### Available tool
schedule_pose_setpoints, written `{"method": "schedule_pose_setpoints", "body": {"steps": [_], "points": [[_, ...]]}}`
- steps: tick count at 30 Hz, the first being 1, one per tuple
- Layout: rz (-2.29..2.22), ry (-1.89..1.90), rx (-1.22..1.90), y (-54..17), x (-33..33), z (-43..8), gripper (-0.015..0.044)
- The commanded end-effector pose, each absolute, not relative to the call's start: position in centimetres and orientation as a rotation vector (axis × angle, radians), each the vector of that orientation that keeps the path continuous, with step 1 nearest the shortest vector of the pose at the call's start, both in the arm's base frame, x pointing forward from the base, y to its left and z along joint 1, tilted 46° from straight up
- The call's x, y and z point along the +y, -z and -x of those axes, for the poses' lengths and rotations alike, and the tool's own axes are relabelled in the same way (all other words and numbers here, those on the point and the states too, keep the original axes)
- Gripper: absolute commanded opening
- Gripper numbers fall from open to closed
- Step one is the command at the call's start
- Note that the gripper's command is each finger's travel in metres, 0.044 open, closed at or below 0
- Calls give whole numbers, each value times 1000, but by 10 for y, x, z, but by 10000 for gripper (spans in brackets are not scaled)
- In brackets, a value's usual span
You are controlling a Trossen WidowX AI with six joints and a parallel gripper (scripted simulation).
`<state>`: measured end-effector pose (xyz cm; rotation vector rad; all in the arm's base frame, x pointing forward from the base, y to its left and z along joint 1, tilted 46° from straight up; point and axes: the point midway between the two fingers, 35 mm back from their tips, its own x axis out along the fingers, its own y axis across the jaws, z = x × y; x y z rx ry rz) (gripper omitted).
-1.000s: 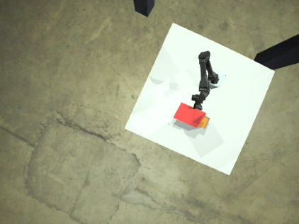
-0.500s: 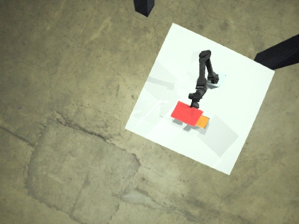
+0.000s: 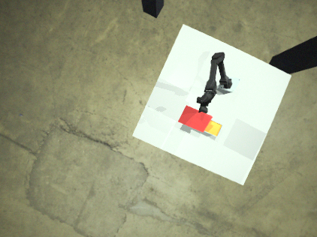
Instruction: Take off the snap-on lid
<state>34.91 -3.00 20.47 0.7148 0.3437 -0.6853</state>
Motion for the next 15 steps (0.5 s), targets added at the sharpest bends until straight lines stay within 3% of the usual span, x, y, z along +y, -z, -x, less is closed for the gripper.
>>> {"method": "schedule_pose_setpoints", "body": {"steps": [1,15], "points": [[-722,668,333,-217,-34,-350,0],[-721,668,331,-238,-54,-350,0]]}}
